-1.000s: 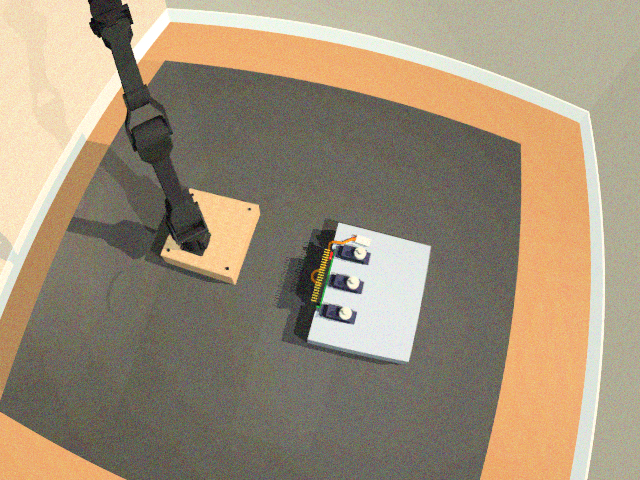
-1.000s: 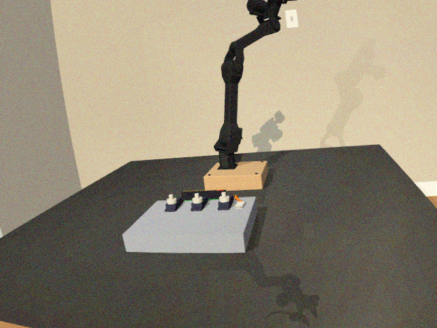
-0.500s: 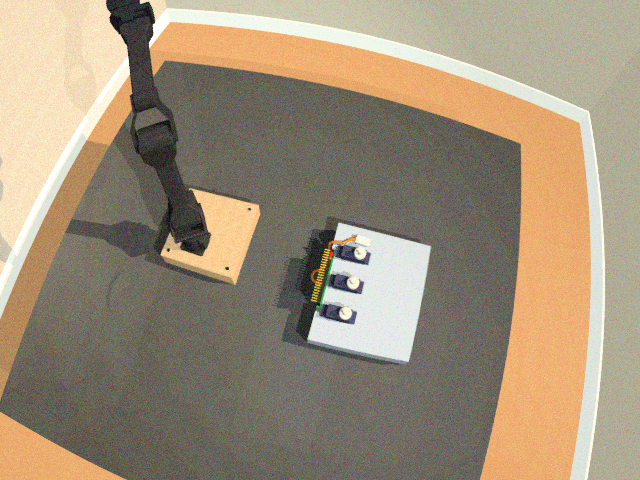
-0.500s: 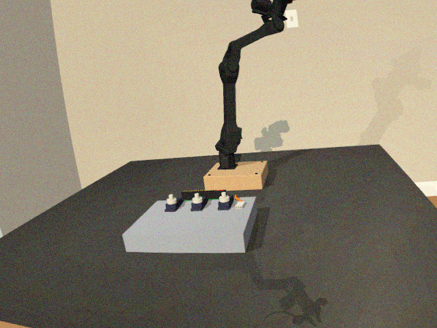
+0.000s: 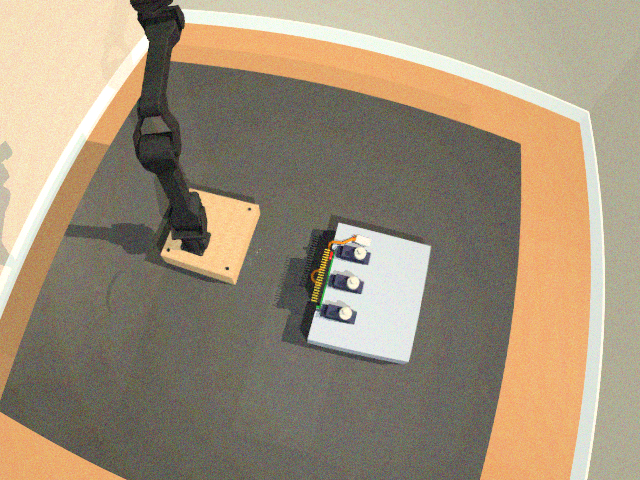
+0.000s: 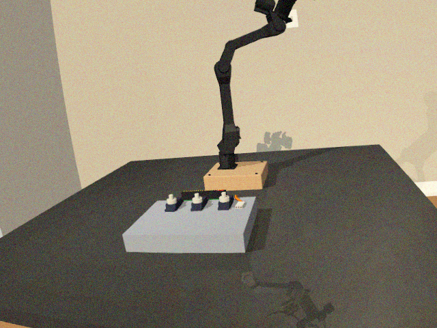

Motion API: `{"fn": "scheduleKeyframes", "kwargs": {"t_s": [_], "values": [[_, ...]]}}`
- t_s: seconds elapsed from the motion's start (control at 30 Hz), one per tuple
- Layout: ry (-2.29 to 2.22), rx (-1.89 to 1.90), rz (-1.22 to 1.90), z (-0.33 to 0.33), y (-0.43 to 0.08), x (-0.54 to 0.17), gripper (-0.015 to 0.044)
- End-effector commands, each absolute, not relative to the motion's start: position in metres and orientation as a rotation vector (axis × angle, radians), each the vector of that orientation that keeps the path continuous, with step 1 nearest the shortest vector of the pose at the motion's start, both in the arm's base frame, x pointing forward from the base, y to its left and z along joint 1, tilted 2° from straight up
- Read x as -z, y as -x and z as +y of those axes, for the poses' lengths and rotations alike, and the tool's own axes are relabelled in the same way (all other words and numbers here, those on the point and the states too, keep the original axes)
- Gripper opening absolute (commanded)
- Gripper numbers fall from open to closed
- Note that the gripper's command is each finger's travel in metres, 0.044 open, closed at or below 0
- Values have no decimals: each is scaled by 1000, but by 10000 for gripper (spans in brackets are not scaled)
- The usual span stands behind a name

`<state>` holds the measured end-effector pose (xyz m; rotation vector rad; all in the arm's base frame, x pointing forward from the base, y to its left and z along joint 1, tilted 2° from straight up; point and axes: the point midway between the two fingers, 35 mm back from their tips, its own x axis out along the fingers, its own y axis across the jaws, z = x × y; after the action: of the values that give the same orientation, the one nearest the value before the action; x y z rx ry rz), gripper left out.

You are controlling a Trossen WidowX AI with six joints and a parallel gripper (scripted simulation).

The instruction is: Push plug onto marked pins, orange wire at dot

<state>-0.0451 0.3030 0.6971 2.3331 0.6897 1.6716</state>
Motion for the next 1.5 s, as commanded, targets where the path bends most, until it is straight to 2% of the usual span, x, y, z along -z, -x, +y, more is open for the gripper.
{"fn": "scheduleKeyframes", "kwargs": {"t_s": [0.0, 0.8, 1.47], "values": [[-2246, -1644, 583, 308, 30, -690, 115], [-1667, -1355, 45, 312, -91, -636, 115], [-1136, -983, -211, 268, -200, -568, 115]]}}
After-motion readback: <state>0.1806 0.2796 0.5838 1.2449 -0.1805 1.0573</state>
